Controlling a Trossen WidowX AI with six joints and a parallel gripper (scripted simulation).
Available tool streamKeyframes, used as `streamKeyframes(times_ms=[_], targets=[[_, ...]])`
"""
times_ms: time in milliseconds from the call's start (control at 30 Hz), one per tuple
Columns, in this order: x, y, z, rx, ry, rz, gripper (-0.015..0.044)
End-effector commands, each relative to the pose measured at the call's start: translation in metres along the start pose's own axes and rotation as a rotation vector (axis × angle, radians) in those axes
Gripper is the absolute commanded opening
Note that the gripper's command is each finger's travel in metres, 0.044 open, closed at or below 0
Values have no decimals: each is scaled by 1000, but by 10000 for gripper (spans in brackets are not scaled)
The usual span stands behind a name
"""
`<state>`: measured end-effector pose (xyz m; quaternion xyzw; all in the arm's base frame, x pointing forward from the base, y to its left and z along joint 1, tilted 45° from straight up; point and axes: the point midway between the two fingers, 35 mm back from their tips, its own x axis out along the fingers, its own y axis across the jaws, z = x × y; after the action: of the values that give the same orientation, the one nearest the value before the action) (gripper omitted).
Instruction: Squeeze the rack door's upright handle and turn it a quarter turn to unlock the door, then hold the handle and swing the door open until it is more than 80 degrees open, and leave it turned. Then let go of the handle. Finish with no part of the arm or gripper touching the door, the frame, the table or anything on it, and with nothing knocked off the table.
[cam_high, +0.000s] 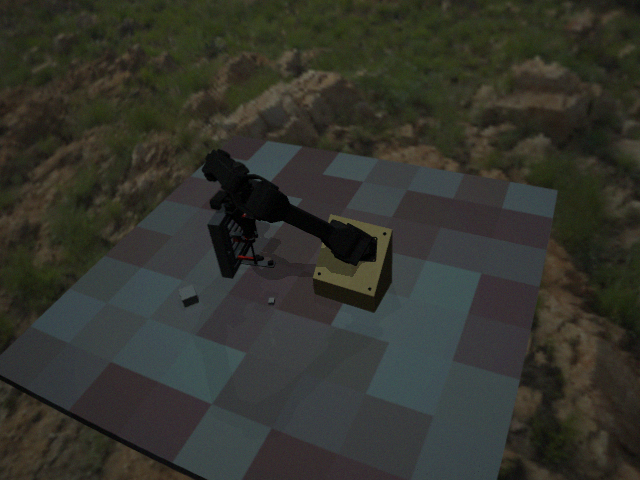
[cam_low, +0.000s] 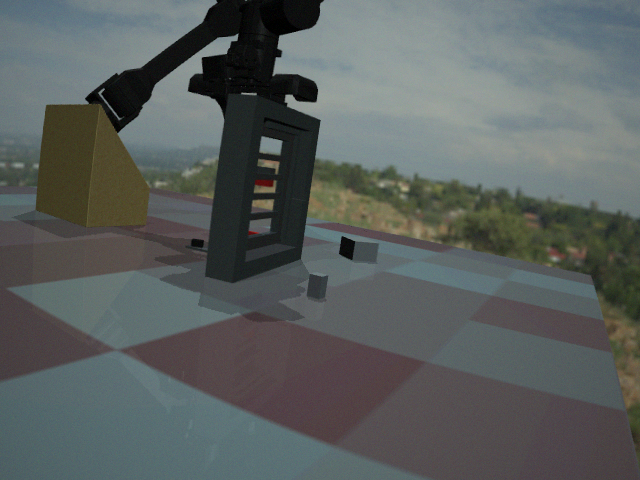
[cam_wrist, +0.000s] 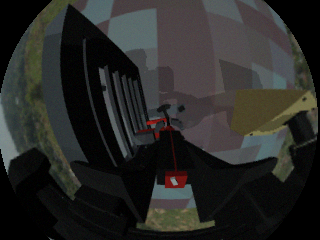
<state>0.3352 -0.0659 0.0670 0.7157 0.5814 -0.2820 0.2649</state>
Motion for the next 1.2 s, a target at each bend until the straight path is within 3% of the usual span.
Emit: streamKeyframes(times_ms=[0, 1167], targets=[[0, 0, -1, 3, 3, 0, 26], [0, -26, 23, -579, 2, 0, 26]])
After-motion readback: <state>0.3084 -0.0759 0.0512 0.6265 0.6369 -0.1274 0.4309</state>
